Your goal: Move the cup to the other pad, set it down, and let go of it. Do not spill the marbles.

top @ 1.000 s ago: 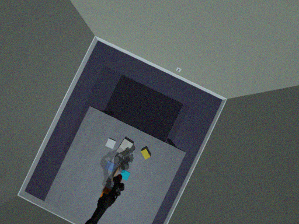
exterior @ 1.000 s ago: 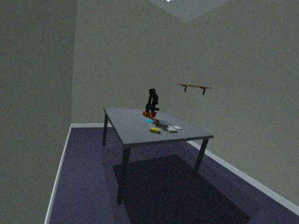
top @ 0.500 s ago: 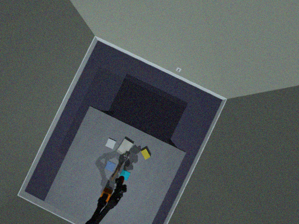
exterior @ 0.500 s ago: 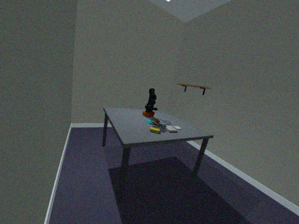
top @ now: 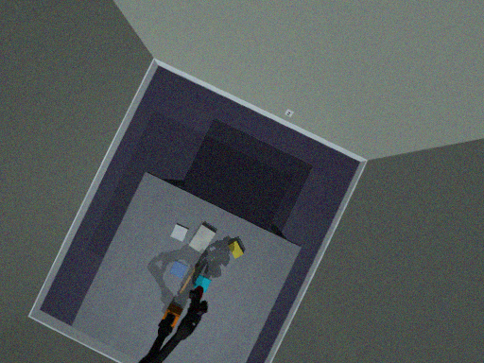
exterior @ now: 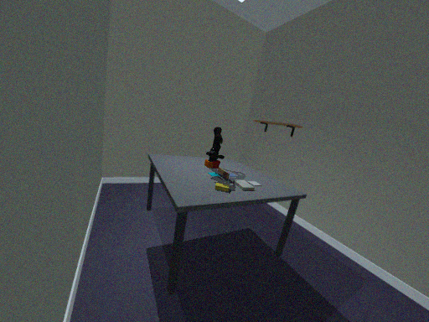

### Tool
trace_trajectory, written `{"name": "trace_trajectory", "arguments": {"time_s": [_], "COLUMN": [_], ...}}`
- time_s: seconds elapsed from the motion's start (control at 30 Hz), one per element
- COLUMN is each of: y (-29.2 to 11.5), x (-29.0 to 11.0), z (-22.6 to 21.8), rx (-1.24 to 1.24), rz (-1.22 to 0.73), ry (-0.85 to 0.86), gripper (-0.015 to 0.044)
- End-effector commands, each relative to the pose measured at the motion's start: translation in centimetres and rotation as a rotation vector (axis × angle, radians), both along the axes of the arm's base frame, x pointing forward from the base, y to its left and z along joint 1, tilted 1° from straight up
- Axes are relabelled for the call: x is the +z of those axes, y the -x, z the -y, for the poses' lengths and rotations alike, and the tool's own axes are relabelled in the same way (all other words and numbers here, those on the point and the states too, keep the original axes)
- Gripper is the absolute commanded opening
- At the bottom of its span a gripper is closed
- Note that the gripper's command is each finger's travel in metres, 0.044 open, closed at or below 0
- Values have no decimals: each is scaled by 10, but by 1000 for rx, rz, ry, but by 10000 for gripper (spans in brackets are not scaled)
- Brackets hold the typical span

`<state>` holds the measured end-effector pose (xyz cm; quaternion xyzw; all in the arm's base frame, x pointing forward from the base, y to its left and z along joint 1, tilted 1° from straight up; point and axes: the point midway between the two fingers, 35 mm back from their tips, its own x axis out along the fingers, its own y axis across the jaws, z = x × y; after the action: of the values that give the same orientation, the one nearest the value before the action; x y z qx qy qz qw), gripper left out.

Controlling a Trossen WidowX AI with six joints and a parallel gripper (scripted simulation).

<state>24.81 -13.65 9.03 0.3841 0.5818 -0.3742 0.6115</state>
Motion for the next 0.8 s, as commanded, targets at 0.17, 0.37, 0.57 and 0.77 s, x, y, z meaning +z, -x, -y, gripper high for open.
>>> {"name": "trace_trajectory", "arguments": {"time_s": [0.17, 0.37, 0.57, 0.77], "y": [0, -1, -1, -2], "x": [-14, -23, -32, -41], "z": [1, 1, 2, 2], "rx": [4, 4, 4, 4], "rz": [-1, -1, -1, -1], "ry": [-5, -5, -5, -5], "gripper": [0, 0, 0, 0]}}
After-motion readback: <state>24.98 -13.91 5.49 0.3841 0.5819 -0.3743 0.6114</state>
